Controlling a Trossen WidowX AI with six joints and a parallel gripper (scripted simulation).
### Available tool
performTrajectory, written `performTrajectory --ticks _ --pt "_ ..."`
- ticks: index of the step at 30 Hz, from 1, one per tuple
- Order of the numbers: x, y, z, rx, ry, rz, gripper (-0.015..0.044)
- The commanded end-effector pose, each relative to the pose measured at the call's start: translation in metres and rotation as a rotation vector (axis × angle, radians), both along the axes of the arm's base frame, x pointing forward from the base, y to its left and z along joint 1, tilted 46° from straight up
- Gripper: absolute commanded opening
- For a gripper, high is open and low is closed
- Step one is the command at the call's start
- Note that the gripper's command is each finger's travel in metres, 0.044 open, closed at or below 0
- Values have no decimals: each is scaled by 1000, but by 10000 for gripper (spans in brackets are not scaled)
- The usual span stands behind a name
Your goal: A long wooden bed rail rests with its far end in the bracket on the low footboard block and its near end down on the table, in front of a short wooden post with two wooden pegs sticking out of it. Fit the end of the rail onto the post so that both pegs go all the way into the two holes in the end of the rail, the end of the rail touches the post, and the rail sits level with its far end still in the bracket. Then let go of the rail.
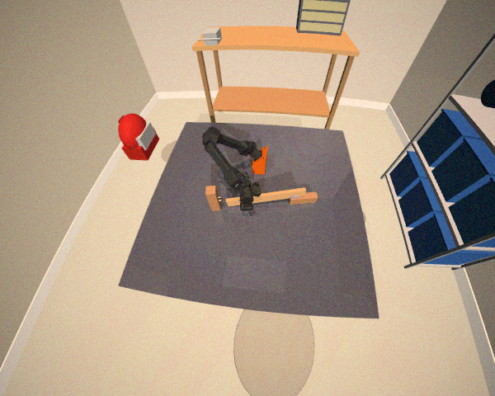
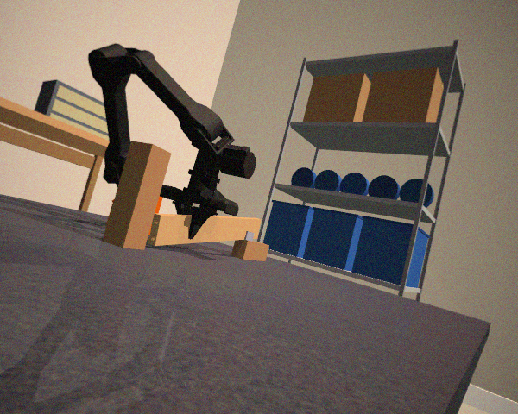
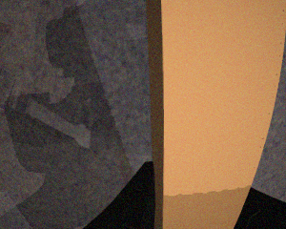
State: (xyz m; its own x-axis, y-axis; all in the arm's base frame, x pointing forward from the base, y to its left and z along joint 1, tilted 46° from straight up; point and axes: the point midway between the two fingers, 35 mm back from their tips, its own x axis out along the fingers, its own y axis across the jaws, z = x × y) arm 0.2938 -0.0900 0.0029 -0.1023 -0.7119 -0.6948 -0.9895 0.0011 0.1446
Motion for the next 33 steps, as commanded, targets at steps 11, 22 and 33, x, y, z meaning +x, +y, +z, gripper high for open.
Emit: performTrajectory --ticks 11,22,33 --pt "4 9 5 11 -4 9 0" --pt "6 13 9 11 -4 9 0" --pt "6 17 13 12 -4 9 0"
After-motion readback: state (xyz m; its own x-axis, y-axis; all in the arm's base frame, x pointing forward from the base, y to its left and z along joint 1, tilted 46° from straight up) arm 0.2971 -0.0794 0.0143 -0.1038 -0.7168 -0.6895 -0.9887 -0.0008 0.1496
